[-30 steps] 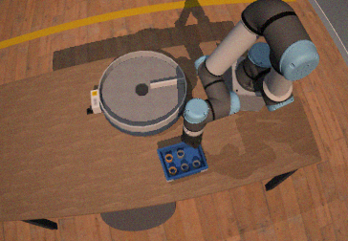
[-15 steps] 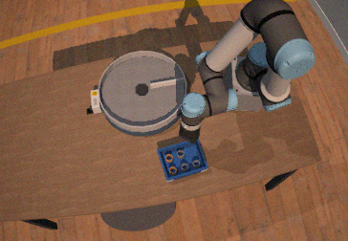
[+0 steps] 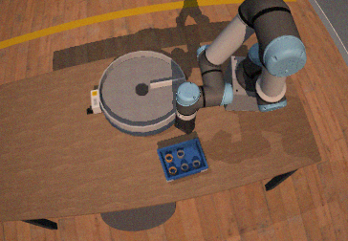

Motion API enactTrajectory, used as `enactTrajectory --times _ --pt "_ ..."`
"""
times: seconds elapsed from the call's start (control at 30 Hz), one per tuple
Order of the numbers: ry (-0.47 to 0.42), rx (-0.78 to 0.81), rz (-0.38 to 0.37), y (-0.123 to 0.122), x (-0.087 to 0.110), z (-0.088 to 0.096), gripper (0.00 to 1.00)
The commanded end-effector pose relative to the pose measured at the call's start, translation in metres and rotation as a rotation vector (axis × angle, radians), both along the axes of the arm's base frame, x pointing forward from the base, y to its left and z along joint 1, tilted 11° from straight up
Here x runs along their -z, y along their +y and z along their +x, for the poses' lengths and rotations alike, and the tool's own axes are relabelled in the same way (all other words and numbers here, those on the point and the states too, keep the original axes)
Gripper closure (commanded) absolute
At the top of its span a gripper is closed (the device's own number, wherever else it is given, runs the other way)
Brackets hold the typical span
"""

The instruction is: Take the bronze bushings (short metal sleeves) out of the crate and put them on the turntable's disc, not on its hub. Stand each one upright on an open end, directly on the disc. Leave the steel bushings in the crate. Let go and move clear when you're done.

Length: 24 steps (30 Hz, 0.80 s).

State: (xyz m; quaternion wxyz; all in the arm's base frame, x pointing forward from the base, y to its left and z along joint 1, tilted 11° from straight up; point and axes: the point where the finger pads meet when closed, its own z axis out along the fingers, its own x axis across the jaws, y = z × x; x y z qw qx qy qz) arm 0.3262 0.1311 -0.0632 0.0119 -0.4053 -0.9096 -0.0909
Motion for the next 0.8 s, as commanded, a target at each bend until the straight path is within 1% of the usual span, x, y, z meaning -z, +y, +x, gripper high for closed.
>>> enactTrajectory --times 0.0,0.1,0.17,0.67,0.73,0.77 --pt "0.001 -0.005 0.003 -0.028 0.006 0.003 1.00" --pt "0.001 -0.005 0.003 -0.042 0.008 0.005 1.00" --pt "0.001 -0.005 0.003 -0.042 0.008 0.005 1.00" --pt "-0.003 -0.005 0.002 -0.123 0.021 0.021 1.00" --pt "-0.003 -0.005 0.002 -0.123 0.021 0.021 1.00" --pt "-0.003 -0.005 0.002 -0.129 0.022 0.022 1.00"
